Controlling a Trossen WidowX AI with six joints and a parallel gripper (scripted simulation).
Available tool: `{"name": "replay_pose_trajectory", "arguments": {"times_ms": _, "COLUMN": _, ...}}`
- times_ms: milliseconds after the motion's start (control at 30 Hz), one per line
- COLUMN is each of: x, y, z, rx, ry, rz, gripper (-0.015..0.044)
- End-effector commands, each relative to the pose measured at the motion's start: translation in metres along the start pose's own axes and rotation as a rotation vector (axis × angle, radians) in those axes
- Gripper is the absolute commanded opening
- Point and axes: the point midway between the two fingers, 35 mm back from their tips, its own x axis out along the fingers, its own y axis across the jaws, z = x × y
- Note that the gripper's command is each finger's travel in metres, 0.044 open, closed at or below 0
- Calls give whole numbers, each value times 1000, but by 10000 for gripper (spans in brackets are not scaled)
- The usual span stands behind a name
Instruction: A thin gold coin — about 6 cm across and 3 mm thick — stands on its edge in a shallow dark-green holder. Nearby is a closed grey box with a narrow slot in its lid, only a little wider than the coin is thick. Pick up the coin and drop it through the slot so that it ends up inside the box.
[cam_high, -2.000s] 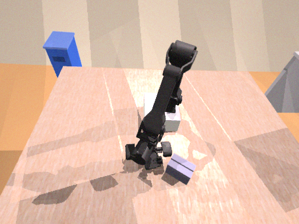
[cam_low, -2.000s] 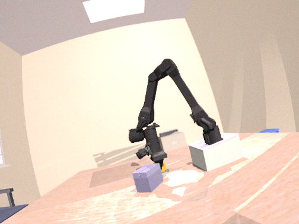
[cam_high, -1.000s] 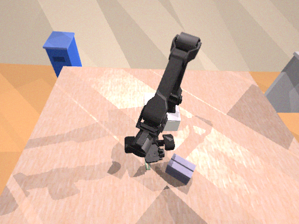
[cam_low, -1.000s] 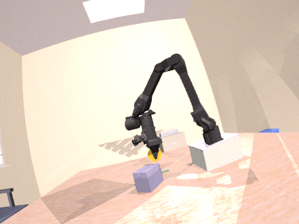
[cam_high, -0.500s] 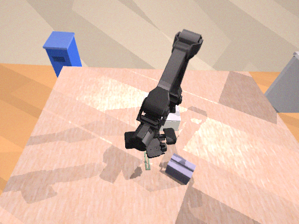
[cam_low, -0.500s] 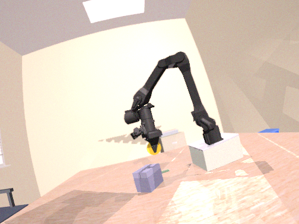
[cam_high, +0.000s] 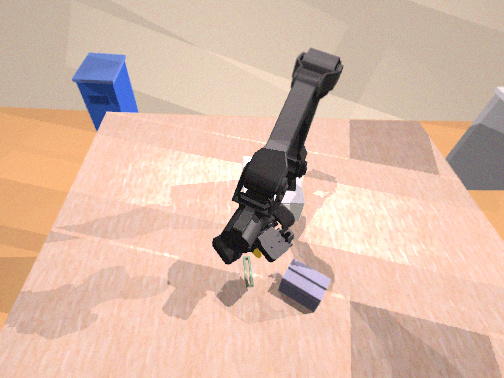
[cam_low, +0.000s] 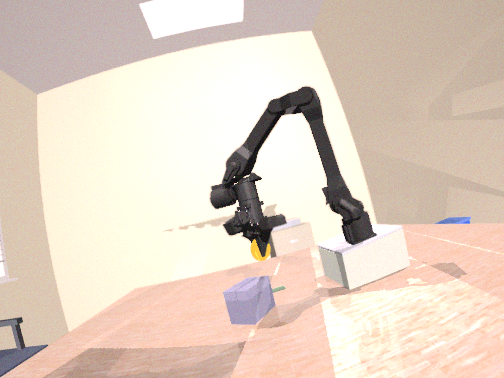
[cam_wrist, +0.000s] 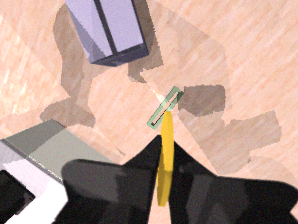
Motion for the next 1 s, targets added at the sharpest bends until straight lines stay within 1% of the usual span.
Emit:
{"name": "replay_pose_trajectory", "arguments": {"times_ms": 0, "x": -1, "y": 2, "z": -1, "rx": -124, "ry": 2, "rz": -3, "gripper": 0}}
{"name": "replay_pose_trajectory", "arguments": {"times_ms": 267, "x": -1, "y": 4, "z": -1, "rx": -378, "ry": 2, "rz": -3, "gripper": 0}}
{"name": "replay_pose_trajectory", "arguments": {"times_ms": 467, "x": -1, "y": 5, "z": 1, "rx": -387, "ry": 2, "rz": -2, "gripper": 0}}
{"name": "replay_pose_trajectory", "arguments": {"times_ms": 967, "x": -1, "y": 18, "z": 34, "rx": -419, "ry": -3, "rz": 0, "gripper": 0}}
